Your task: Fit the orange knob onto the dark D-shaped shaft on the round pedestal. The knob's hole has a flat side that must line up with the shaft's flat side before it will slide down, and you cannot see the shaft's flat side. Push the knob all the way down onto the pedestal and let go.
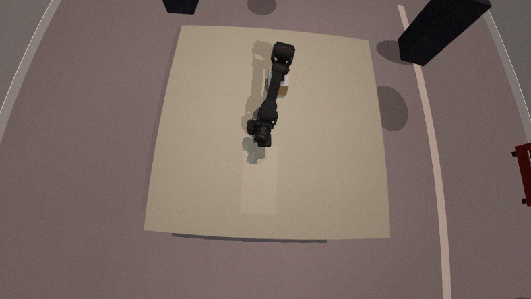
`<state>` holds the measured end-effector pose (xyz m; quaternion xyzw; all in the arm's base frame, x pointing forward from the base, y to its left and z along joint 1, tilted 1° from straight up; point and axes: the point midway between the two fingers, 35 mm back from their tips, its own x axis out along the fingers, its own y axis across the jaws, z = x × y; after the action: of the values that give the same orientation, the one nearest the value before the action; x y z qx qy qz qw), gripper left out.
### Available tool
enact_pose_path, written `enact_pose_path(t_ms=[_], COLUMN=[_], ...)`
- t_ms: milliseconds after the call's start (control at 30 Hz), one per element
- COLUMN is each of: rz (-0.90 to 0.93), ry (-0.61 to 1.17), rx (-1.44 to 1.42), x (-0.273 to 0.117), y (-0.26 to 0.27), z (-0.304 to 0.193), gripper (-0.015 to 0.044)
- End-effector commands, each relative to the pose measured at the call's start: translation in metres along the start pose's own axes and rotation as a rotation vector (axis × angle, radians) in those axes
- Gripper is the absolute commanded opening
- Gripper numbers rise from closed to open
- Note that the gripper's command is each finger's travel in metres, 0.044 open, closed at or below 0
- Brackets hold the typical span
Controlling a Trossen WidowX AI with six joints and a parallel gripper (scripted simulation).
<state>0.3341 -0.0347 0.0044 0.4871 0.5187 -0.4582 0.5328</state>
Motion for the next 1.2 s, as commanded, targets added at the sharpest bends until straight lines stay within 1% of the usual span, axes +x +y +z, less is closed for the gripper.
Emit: enact_pose_path(t_ms=[0,333,567,800,1167], rz=[0.0,0.0,0.0,0.0,0.0], ry=[0.001,0.001,0.001,0.0,0.0], rx=[0.02,0.09,0.048,0.068,0.068], x=[0.0037,0.0101,0.0135,0.0116,0.0116], y=[-0.0009,-0.0018,-0.0008,-0.0012,-0.0012], z=[-0.0001,-0.0004,-0.0005,-0.0001,-0.0001], gripper=[0.0,0.0,0.0,0.0,0.0289])
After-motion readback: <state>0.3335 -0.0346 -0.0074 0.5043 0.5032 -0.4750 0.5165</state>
